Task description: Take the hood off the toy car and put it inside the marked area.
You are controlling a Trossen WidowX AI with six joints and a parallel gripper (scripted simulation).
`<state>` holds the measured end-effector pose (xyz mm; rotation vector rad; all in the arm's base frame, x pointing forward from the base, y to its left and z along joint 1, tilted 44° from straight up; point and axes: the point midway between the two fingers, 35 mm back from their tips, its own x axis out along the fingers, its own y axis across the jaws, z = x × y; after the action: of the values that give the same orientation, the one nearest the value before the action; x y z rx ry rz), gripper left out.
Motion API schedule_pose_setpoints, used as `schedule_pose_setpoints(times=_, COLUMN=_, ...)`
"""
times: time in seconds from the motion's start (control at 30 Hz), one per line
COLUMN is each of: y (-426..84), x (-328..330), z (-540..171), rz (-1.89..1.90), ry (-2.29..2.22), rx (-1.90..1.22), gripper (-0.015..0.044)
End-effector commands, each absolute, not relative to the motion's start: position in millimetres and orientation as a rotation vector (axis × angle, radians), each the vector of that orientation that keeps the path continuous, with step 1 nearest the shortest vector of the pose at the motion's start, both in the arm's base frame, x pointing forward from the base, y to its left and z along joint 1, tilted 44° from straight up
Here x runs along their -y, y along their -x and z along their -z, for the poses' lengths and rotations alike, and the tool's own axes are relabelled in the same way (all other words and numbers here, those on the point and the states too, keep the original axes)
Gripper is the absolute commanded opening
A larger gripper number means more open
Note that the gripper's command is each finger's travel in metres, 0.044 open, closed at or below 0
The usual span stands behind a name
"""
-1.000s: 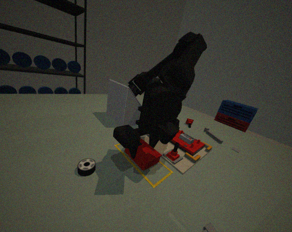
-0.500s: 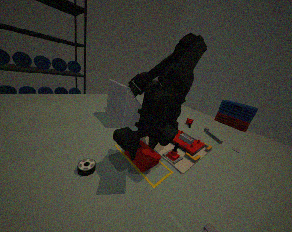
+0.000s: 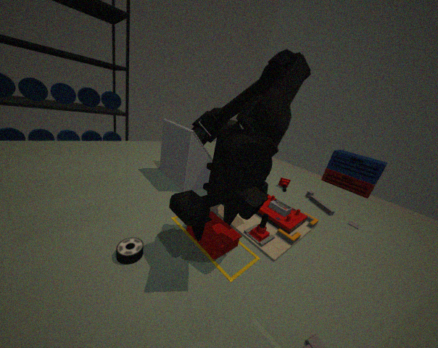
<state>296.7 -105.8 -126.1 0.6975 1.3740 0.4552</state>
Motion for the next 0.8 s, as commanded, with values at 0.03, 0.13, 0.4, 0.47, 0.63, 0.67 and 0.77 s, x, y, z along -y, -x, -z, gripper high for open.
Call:
schedule_pose_setpoints(times=0.03, y=-296, x=114, z=118, rz=-0.455, ry=-0.696, rx=-1.375, gripper=0.044)
schedule_pose_setpoints(times=0.13, y=-293, x=134, z=99, rz=-0.455, ry=-0.696, rx=-1.378, gripper=0.044)
schedule_pose_setpoints(times=0.4, y=-285, x=157, z=72, rz=-0.459, ry=-0.697, rx=-1.38, gripper=0.044)
schedule_pose_setpoints(times=0.47, y=-285, x=157, z=72, rz=-0.459, ry=-0.697, rx=-1.38, gripper=0.044)
schedule_pose_setpoints(times=0.63, y=-285, x=157, z=72, rz=-0.459, ry=-0.697, rx=-1.38, gripper=0.044)
schedule_pose_setpoints(times=0.67, y=-285, x=157, z=72, rz=-0.459, ry=-0.697, rx=-1.38, gripper=0.044)
schedule_pose_setpoints(times=0.77, y=-285, x=157, z=72, rz=-0.459, ry=-0.697, rx=-1.38, gripper=0.044)
